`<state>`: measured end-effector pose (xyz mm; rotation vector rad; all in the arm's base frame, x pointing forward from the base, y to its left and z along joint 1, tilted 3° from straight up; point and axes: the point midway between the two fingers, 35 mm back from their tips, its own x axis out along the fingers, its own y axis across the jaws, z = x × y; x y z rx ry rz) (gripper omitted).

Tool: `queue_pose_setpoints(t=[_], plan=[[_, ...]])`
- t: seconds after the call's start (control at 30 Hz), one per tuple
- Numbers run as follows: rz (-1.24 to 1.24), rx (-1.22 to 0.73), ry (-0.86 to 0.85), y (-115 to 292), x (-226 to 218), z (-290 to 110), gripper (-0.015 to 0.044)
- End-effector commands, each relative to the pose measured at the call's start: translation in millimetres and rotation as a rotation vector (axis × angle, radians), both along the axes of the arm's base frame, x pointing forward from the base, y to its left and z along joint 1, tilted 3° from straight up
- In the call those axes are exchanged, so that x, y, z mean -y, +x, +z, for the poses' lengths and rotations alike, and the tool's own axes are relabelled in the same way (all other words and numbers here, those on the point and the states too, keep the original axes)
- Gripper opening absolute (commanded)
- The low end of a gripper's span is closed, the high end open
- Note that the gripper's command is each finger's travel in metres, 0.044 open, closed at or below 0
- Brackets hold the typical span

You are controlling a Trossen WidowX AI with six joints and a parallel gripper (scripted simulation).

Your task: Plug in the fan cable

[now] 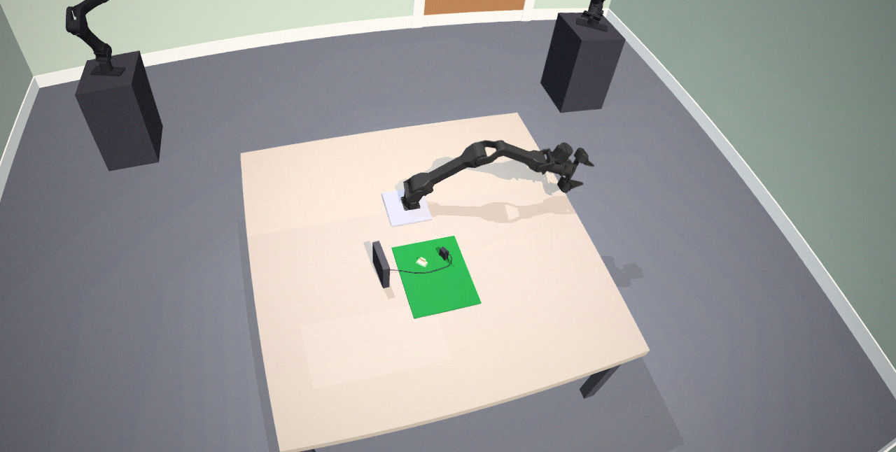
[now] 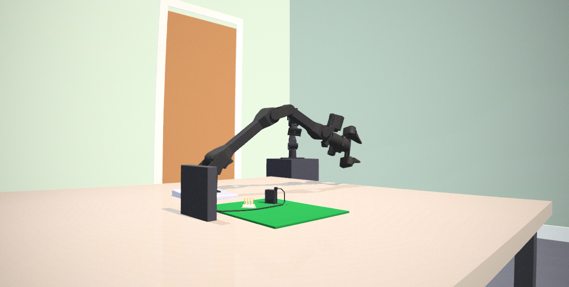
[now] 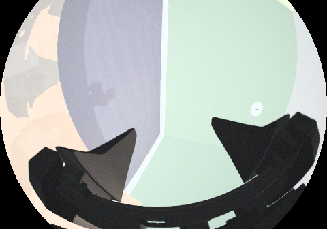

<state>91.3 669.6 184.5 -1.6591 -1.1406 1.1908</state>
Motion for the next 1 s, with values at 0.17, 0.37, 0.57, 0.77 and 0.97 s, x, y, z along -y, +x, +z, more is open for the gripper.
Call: queue_pose_setpoints(t=[0.17, 0.37, 0.57, 0.77, 0.97], plan=[[-0.308, -0.347, -0.115, 126, 81, 5, 0.044], [-0.515, -0.543, -0.156, 183, 145, 7, 0.044], [-0.798, -0.784, -0.183, 234, 237, 9, 0.044], [-1.108, -1.033, -0.172, 259, 338, 10, 0.044], [-1.441, -1.279, -0.121, 255, 439, 12, 0.044]])
